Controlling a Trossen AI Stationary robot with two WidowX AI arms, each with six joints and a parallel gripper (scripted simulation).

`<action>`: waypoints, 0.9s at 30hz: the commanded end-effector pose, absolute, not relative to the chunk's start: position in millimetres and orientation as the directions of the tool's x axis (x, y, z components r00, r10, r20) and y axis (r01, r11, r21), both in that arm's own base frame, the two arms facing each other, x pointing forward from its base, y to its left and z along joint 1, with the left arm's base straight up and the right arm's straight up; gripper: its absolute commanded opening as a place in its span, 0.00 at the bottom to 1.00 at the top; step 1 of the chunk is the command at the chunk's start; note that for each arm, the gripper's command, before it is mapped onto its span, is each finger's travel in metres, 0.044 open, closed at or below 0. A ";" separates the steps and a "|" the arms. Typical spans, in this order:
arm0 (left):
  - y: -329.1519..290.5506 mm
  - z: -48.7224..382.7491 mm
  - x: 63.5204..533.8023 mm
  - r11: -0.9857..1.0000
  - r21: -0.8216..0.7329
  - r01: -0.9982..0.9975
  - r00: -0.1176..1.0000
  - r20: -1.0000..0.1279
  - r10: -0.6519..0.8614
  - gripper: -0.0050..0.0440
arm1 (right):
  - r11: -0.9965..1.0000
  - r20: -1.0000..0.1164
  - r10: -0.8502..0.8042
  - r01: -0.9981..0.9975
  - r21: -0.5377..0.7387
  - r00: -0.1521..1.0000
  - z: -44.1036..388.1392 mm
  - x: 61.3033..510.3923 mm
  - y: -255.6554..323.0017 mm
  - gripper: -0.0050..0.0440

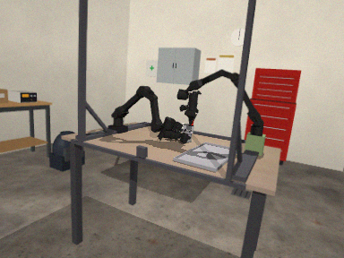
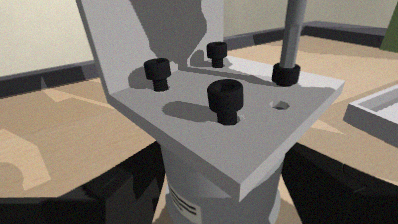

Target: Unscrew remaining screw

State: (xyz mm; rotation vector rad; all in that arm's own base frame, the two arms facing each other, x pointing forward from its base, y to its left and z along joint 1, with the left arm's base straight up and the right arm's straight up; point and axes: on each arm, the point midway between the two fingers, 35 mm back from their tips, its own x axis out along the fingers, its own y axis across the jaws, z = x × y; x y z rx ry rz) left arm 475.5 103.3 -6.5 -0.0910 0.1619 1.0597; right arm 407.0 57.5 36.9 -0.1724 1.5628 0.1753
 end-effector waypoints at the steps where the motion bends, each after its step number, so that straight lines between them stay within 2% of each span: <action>1: 104.9 4.2 479.8 0.484 -0.022 -0.875 0.481 -0.163 0.861 0.60 | 0.946 -1.000 0.003 -0.323 -0.004 0.020 45.3 410.4 59.7 0.37; 11: 104.9 4.2 479.8 0.484 -0.022 -0.875 0.481 -0.163 0.861 0.60 | 0.738 -1.000 0.000 -0.675 -0.013 0.020 45.2 410.3 59.5 0.37; 16: 104.9 4.2 479.8 0.484 -0.022 -0.875 0.481 -0.163 0.861 0.60 | 0.738 -1.000 0.001 -0.675 -0.012 0.019 45.2 410.2 59.6 0.37; 27: 104.9 4.2 479.8 0.484 -0.022 -0.875 0.481 -0.163 0.861 0.60 | 0.368 -1.000 -0.001 -0.930 -0.019 0.020 45.7 409.4 59.4 0.37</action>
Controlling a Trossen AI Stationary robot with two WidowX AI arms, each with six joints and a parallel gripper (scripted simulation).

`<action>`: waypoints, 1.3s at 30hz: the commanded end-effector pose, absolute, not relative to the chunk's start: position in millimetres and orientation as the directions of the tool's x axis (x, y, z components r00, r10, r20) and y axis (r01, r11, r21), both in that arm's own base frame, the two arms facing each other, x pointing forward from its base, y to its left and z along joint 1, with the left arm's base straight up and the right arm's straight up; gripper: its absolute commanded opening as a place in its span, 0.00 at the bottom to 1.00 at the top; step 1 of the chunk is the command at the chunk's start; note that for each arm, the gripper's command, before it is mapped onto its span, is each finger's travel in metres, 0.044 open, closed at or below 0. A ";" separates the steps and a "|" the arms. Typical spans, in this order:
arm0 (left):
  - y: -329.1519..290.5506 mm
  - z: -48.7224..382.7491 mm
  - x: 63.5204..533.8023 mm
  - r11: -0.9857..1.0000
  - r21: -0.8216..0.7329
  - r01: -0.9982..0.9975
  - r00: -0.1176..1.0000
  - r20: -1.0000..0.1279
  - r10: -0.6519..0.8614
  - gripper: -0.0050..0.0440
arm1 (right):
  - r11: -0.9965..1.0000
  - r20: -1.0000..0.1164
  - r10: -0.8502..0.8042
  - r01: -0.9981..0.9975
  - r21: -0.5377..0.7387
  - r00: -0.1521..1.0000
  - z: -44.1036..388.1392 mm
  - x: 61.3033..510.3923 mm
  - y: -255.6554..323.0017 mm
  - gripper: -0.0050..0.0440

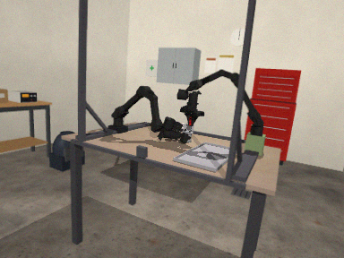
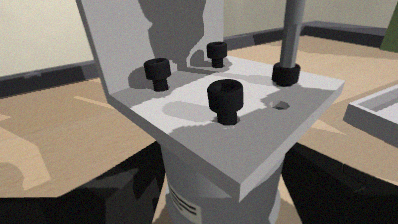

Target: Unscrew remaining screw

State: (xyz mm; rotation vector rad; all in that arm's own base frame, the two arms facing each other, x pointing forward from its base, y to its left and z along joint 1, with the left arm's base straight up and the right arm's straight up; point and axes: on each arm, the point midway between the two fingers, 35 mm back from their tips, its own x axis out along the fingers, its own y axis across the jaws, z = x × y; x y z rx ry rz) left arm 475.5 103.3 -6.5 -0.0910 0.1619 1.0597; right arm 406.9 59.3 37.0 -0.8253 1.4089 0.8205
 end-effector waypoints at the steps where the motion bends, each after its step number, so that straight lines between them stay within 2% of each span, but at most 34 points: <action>1: 104.9 4.2 479.8 0.484 -0.022 -0.875 0.481 -0.163 0.861 0.60 | 0.329 -1.000 -0.001 -0.944 -0.020 0.020 45.7 409.3 59.4 0.37; 6: 104.9 4.2 479.8 0.484 -0.022 -0.875 0.481 -0.163 0.861 0.60 | 0.330 -1.000 0.000 -0.944 -0.019 0.020 45.7 409.3 59.2 0.37; 18: 104.9 4.2 479.8 0.484 -0.022 -0.875 0.481 -0.163 0.861 0.60 | -0.158 -1.000 -0.002 -0.987 -0.022 0.022 46.7 407.9 58.8 0.37; 23: 104.9 4.2 479.8 0.484 -0.022 -0.875 0.481 -0.163 0.861 0.60 | -0.158 -1.000 -0.002 -0.987 -0.022 0.022 46.7 407.9 58.6 0.37; 35: 104.9 4.2 479.8 0.484 -0.022 -0.875 0.481 -0.163 0.861 0.60 | -0.608 -1.000 -0.001 -0.794 -0.024 0.031 49.1 408.1 58.4 0.37; 39: 104.9 4.2 479.8 0.484 -0.022 -0.875 0.481 -0.163 0.861 0.60 | -0.608 -1.000 -0.001 -0.794 -0.024 0.031 49.1 408.1 58.3 0.37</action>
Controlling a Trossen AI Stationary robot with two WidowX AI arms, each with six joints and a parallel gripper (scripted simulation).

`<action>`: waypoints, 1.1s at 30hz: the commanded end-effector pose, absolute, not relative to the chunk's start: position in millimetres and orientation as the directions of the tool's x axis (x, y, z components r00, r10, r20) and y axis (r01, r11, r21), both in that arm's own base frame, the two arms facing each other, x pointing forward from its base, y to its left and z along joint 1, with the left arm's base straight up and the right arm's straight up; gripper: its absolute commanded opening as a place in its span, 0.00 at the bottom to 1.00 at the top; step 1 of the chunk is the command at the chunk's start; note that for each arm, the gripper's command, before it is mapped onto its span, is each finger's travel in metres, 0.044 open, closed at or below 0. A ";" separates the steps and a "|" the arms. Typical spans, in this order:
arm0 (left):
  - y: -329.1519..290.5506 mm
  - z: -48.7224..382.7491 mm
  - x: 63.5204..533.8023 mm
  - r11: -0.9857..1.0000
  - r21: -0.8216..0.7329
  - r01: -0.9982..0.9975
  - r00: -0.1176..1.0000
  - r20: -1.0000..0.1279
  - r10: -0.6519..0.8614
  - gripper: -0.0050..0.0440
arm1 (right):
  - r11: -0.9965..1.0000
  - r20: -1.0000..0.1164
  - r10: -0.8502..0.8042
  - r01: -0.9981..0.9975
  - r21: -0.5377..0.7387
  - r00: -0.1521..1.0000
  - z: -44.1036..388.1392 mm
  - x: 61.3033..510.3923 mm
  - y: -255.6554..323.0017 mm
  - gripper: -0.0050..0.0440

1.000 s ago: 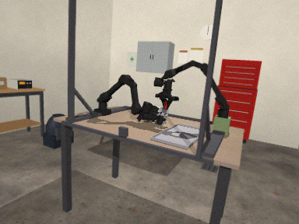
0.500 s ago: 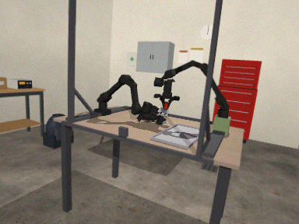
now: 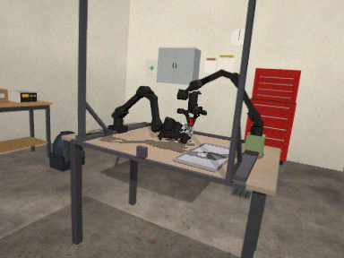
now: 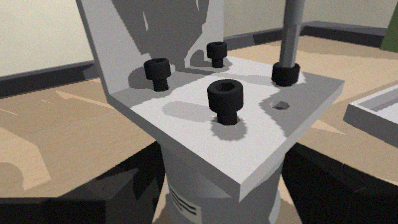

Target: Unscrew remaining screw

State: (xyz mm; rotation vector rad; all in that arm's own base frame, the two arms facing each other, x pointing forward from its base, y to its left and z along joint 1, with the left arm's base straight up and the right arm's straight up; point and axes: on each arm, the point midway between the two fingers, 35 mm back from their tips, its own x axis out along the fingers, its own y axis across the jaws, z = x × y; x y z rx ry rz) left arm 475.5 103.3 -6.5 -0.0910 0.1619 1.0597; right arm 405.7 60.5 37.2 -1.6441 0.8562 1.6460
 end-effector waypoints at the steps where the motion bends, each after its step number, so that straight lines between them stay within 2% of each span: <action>1: 104.9 4.2 479.8 0.484 -0.022 -0.875 0.481 -0.163 0.861 0.60 | -0.608 -1.000 -0.001 -0.794 -0.024 0.031 49.1 408.1 58.3 0.37; 13: 104.9 4.2 479.8 0.484 -0.022 -0.875 0.481 -0.163 0.861 0.60 | -0.674 -1.000 -0.001 -0.738 -0.023 0.032 48.9 408.3 58.3 0.37; 33: 104.9 4.2 479.8 0.484 -0.022 -0.875 0.481 -0.163 0.861 0.60 | -0.672 -0.999 0.002 -0.740 -0.027 0.036 49.7 410.6 59.3 0.37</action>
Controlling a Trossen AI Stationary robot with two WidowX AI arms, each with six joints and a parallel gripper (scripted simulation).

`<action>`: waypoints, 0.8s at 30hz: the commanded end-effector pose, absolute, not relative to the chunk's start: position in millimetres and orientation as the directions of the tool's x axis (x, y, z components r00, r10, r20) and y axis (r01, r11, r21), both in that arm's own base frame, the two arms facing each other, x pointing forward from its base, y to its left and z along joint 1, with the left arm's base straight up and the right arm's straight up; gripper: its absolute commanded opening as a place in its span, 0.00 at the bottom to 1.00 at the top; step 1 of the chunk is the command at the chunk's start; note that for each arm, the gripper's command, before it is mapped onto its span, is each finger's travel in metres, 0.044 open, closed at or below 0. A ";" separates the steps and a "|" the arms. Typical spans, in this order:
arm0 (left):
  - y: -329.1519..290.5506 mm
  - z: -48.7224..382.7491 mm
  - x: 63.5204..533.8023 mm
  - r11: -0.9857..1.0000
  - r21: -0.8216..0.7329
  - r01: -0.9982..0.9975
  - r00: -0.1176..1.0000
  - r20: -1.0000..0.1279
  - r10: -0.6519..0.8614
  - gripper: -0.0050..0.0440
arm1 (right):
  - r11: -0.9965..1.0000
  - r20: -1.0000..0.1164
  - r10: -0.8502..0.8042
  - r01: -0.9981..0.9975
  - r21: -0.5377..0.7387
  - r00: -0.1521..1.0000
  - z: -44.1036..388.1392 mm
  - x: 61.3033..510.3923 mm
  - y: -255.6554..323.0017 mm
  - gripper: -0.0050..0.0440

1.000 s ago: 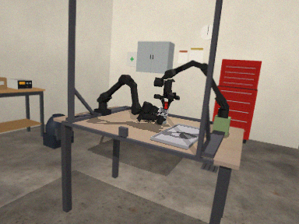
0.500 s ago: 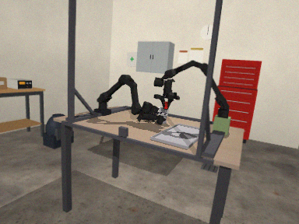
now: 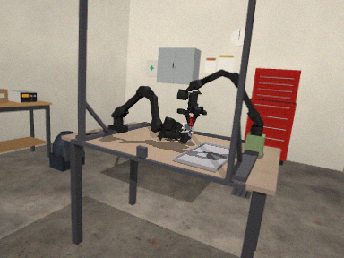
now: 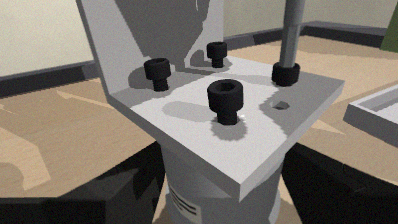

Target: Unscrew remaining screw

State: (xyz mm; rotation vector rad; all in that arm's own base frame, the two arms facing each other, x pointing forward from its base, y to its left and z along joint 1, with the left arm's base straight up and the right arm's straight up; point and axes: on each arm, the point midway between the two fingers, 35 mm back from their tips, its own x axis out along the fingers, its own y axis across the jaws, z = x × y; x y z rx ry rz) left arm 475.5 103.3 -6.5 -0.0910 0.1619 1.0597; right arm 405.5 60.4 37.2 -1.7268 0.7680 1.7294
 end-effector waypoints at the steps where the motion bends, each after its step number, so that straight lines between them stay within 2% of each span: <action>1: 104.9 4.2 479.8 0.484 -0.022 -0.875 0.481 -0.163 0.861 0.60 | -0.672 -0.999 0.002 -0.740 -0.027 0.036 49.7 410.6 59.3 0.37; 2: 104.9 4.2 479.8 0.484 -0.022 -0.875 0.481 -0.163 0.861 0.60 | -0.672 -0.999 0.002 -0.740 -0.027 0.036 49.7 410.6 59.3 0.37; 3: 104.9 4.2 479.8 0.484 -0.022 -0.875 0.481 -0.163 0.861 0.60 | -0.672 -0.999 0.002 -0.740 -0.027 0.036 49.7 410.6 59.3 0.61; 24: 104.9 4.2 479.8 0.484 -0.022 -0.875 0.481 -0.163 0.861 0.60 | -0.672 -0.999 0.002 -0.740 -0.027 0.036 49.7 410.6 59.3 0.61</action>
